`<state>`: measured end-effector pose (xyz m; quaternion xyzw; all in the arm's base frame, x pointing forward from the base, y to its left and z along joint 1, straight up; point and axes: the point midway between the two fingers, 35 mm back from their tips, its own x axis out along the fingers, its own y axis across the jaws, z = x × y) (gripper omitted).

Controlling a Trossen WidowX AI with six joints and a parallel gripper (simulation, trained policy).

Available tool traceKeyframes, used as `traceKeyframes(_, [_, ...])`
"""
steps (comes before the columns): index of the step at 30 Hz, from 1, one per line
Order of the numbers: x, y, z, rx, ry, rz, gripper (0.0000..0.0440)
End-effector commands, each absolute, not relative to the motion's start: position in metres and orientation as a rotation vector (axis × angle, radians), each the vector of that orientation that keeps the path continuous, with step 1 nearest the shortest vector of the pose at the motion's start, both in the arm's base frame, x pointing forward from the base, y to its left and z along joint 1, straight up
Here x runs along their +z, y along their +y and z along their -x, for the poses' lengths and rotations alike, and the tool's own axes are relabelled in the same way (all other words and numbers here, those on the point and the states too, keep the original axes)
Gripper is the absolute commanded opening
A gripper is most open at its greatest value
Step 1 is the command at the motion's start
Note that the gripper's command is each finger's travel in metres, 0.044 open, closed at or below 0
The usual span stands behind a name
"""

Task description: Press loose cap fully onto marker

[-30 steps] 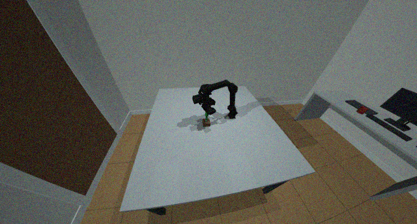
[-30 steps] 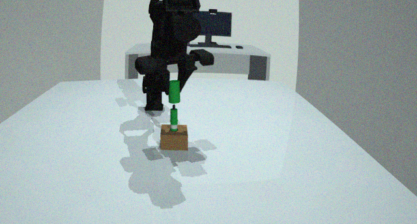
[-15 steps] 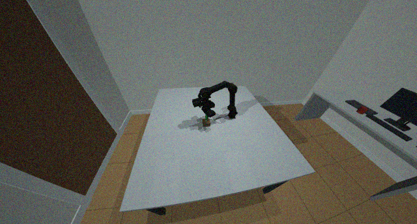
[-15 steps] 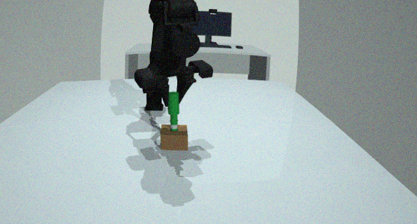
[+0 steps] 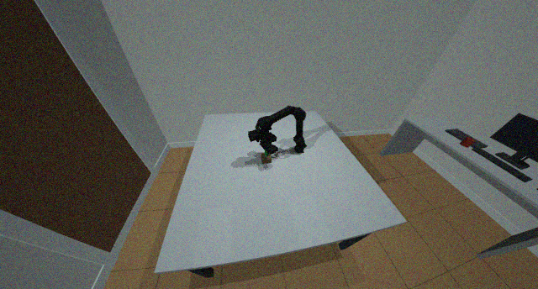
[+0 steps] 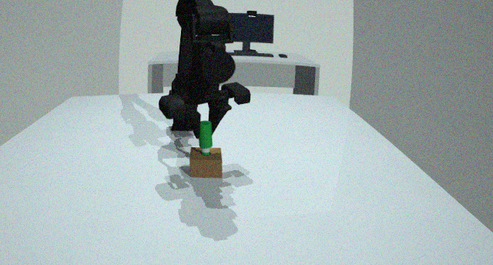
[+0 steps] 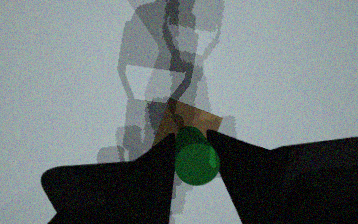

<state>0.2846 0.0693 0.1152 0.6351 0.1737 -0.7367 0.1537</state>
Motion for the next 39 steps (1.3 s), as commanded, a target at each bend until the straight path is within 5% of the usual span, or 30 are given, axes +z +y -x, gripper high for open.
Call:
traceKeyframes(1, [0.101,0.067,-0.274,-2.153,0.519,-1.747,0.0137])
traceKeyframes(11, [0.096,0.064,-0.269,-2.146,0.542,-1.727,0.017])
traceKeyframes(23, [0.105,0.062,-0.26,-2.115,0.559,-1.751,0.044])
traceKeyframes(39, [0.149,0.06,-0.27,-1.99,0.538,-1.899,0.044])
